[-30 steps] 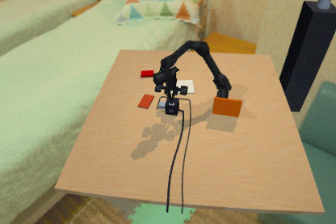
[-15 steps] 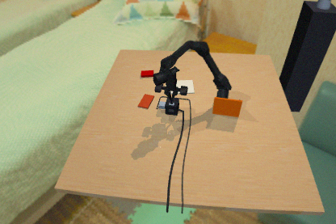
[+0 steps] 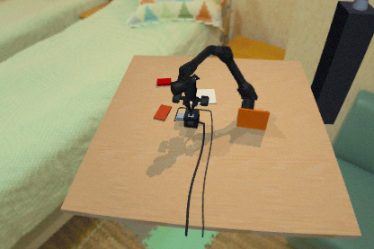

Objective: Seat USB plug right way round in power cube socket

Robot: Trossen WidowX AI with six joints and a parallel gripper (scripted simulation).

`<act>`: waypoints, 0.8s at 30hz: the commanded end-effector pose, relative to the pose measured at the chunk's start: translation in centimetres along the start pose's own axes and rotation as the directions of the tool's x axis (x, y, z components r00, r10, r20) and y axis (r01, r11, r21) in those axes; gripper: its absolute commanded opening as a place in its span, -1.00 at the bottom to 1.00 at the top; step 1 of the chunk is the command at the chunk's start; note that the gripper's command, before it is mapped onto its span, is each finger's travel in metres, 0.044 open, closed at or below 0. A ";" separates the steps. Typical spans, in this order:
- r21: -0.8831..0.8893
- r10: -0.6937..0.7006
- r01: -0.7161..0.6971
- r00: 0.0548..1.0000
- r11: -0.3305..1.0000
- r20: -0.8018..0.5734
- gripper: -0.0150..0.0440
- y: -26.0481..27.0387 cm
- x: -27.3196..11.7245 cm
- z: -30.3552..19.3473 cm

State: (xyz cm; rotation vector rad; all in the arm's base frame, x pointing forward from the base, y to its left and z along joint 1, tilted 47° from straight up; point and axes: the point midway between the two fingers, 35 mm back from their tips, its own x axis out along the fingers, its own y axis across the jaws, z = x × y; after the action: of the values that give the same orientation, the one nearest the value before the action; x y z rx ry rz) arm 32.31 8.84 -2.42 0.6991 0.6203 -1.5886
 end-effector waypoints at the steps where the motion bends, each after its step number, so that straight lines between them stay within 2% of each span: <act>1: -0.001 0.001 -0.001 1.000 1.000 0.000 -0.49 0.1 0.1 0.1; 24: -0.001 0.001 -0.001 1.000 1.000 0.000 -0.49 0.1 0.4 0.1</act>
State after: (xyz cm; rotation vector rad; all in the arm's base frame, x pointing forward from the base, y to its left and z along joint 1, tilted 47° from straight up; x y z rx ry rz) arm 32.31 8.73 -2.60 0.7005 0.6205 -1.5858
